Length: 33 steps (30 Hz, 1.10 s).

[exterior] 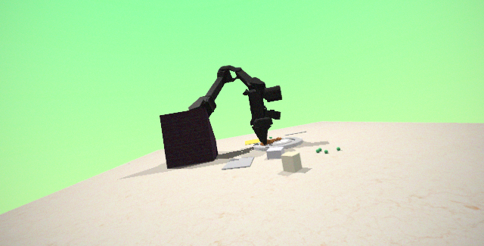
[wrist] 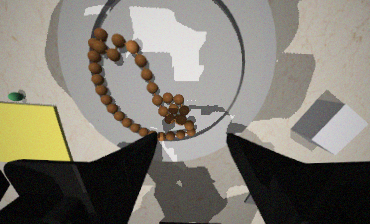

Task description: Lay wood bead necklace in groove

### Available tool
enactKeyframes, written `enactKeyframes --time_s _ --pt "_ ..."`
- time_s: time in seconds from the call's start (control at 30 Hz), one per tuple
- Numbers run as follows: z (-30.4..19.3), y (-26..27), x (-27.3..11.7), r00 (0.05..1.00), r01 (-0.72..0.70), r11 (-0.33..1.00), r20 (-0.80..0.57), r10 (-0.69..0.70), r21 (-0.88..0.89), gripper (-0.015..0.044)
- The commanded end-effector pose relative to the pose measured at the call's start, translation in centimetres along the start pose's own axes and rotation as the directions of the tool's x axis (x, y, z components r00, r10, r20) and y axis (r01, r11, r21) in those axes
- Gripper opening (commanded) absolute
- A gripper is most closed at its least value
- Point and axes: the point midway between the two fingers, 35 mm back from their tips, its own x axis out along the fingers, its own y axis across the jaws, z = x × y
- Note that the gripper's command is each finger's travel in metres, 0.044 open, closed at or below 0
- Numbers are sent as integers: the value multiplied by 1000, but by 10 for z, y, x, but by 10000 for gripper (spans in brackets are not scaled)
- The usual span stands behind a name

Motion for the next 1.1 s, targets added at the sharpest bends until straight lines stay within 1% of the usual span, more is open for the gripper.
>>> enactKeyframes --time_s 0.0,0.17,0.8,0.87,0.97,1.07 --pt "0 0 -1 1000 0 1000 0 0 0 440" --pt "0 0 -10 1000 0 1000 3 0 -3 440" --pt "0 0 -10 1000 0 1000 3 0 -3 440" --pt "4 2 -11 1000 1 999 3 0 -44 388" --pt "24 11 -16 1000 2 974 3 -1 -226 309" --pt "43 22 -22 1000 3 911 4 -1 -413 230"
